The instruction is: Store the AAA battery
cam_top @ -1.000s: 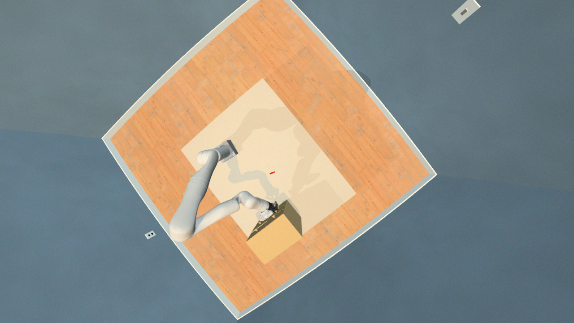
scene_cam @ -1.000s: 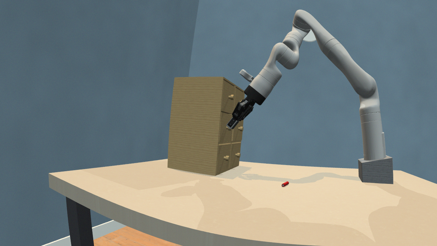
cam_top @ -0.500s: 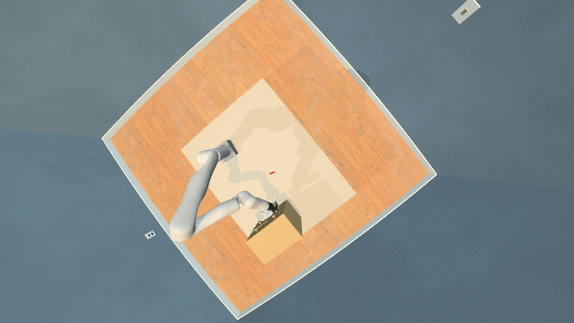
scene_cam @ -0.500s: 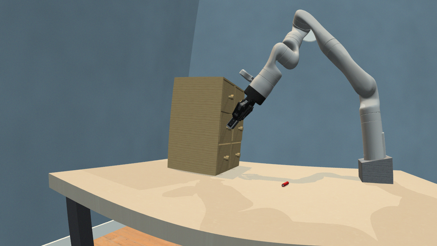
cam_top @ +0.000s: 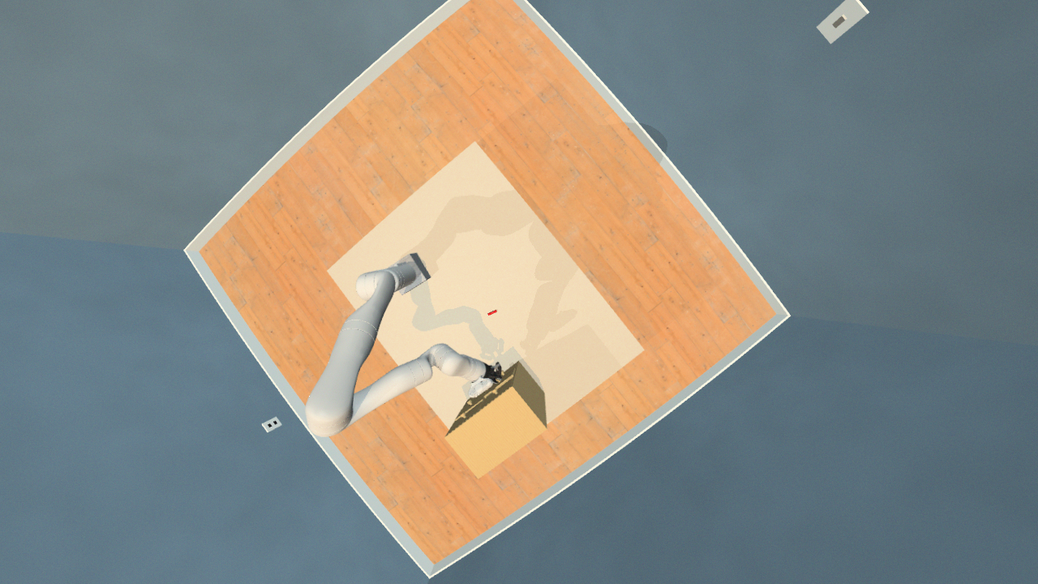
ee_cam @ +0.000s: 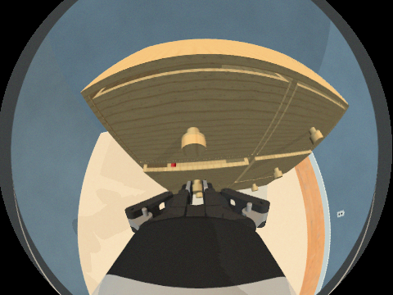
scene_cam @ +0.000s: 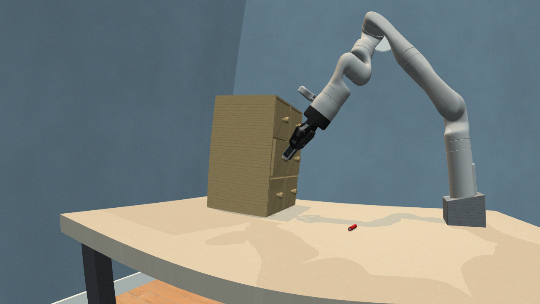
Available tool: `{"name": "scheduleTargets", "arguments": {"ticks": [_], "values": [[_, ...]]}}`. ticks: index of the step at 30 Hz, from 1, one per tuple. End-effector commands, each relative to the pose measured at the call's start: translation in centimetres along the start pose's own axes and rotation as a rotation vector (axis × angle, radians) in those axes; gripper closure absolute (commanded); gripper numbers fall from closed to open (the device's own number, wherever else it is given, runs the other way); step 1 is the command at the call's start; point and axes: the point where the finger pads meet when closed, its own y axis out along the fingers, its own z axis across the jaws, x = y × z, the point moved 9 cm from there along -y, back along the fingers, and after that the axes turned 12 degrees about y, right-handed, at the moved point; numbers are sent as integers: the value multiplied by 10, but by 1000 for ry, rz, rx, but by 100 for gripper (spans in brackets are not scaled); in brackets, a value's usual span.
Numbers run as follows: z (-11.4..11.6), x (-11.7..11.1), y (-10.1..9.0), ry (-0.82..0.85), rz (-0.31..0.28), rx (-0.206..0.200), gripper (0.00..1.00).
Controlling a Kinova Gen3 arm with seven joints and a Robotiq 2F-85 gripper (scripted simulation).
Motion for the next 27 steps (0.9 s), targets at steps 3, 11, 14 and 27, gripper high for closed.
{"name": "scheduleTargets", "arguments": {"ticks": [3,11,14,27], "values": [[2,7,-4,0,-2,0,87],[3,13,-9,0,-2,0,87],[4,17,-11,0,-2,0,87],[7,31,-19,-4,-5,4,87]]}}
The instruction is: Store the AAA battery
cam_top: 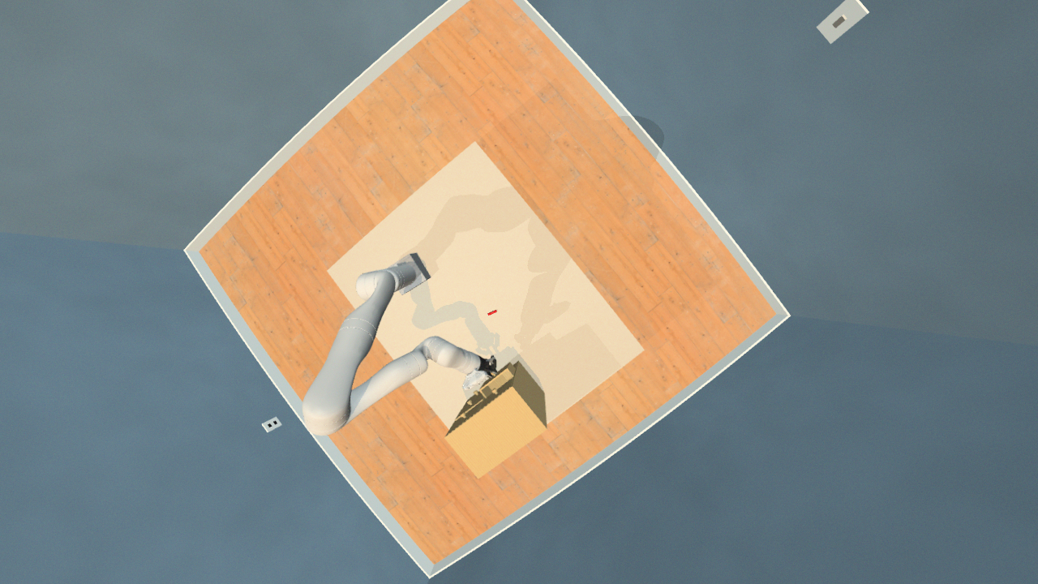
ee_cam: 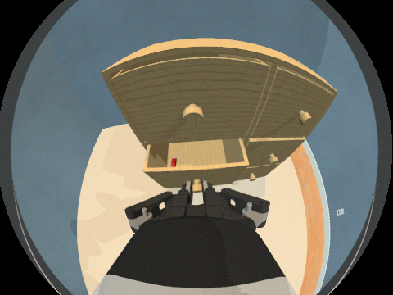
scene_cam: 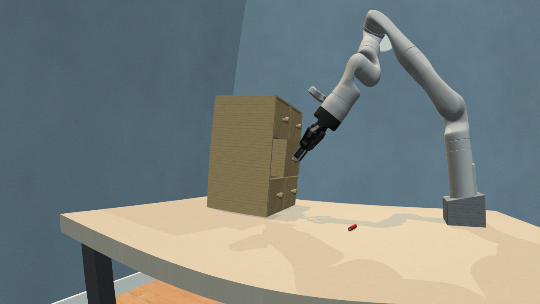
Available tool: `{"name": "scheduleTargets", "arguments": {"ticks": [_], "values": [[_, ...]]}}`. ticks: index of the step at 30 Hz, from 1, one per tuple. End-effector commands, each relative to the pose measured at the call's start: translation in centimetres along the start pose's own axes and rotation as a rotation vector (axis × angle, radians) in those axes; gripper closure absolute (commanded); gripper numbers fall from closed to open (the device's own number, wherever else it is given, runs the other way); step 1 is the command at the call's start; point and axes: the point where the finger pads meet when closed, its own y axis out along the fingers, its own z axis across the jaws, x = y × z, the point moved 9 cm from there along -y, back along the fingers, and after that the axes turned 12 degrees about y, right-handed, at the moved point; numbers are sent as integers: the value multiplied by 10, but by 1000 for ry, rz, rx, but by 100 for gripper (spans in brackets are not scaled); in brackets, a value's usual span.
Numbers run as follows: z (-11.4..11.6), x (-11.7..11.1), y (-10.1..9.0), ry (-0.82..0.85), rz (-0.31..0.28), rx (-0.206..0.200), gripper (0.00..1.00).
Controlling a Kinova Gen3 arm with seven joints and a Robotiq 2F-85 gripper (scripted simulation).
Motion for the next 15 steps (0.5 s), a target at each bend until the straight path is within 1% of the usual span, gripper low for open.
{"name": "scheduleTargets", "arguments": {"ticks": [1,15], "values": [[3,8,-4,0,-6,1,87],[5,20,-12,0,-6,1,87]]}}
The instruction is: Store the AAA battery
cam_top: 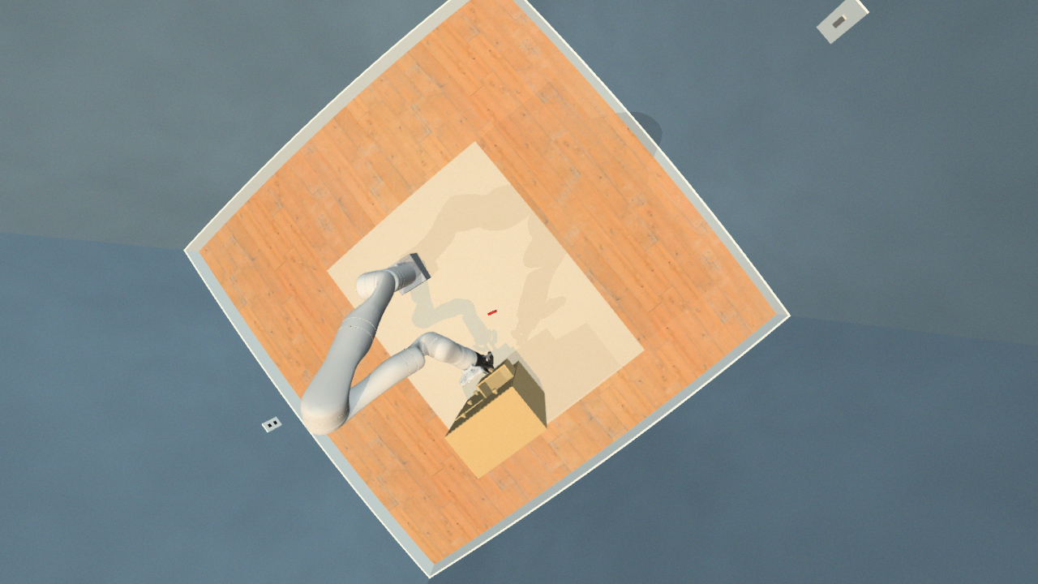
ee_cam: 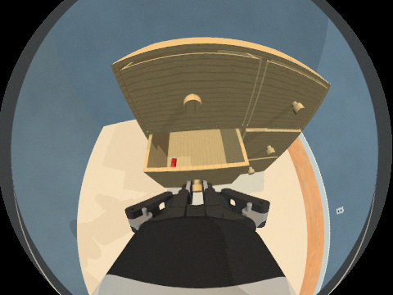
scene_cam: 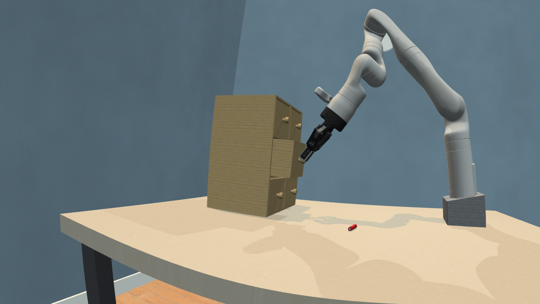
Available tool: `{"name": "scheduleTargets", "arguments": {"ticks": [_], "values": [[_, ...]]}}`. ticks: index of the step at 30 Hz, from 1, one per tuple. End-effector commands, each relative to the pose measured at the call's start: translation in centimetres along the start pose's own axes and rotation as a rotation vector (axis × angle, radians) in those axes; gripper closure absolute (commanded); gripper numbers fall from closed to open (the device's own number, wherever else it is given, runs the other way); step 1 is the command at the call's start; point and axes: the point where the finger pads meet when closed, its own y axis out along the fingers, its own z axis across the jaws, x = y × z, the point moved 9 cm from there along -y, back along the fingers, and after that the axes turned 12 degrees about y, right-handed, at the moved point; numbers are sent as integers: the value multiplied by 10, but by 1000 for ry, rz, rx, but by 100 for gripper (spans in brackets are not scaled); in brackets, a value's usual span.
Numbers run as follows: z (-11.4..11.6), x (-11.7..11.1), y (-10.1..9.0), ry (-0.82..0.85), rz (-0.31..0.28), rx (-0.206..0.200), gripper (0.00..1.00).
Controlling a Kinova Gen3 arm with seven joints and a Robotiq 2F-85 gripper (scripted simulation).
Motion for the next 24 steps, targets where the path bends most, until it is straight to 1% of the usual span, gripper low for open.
{"name": "scheduleTargets", "arguments": {"ticks": [1,12,24], "values": [[2,5,-3,0,-4,1,87],[4,11,-7,0,-4,1,87],[4,13,-8,0,-4,1,87]]}}
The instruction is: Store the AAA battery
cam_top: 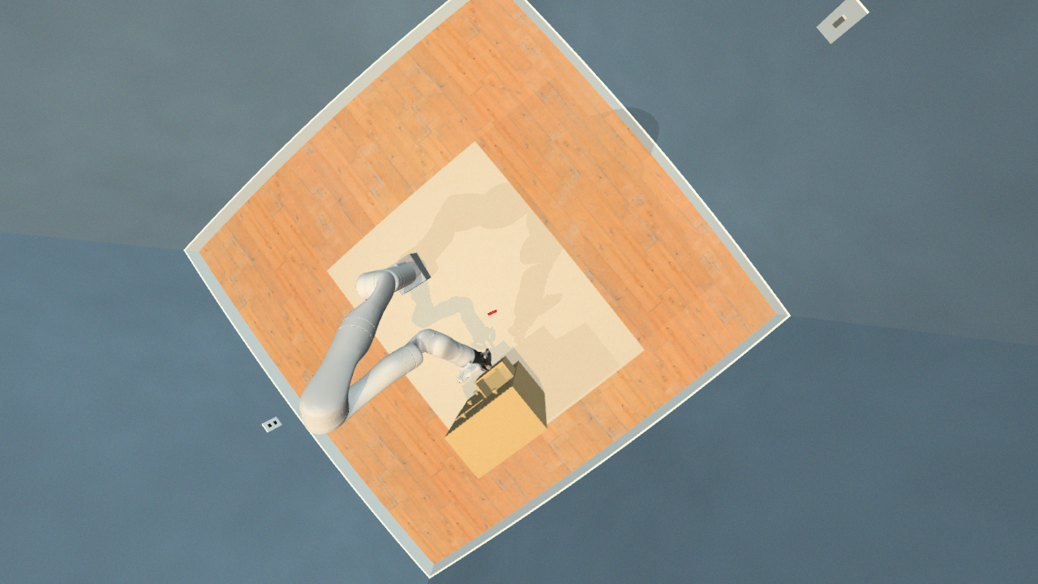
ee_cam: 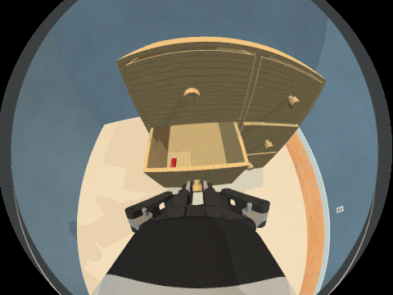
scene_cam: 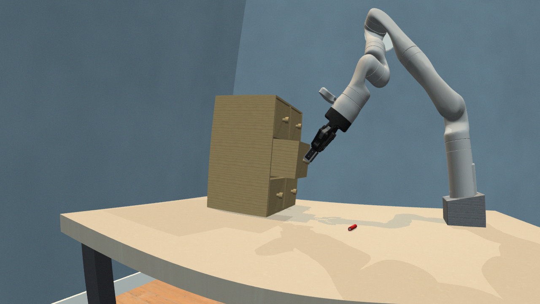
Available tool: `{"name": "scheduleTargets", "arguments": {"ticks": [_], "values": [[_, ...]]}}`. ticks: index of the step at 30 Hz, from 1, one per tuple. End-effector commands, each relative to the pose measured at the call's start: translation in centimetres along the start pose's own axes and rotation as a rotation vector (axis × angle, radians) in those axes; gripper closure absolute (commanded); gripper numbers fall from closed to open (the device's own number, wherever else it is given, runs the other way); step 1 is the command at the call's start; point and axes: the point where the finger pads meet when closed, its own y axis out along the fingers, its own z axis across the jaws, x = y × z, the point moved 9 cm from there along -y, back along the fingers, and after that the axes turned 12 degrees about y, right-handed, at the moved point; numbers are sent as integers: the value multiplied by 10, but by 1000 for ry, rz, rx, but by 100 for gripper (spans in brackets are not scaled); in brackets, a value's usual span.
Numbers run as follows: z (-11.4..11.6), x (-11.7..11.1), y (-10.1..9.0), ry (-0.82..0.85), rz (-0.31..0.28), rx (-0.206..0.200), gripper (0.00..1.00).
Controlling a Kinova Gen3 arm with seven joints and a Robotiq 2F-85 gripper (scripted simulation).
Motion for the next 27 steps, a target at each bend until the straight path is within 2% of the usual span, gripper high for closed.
{"name": "scheduleTargets", "arguments": {"ticks": [1,14,21,27], "values": [[1,2,-1,0,-2,0,87],[1,2,-1,0,-2,0,87],[1,2,-1,0,-2,0,71],[1,2,-1,0,-2,0,67]]}}
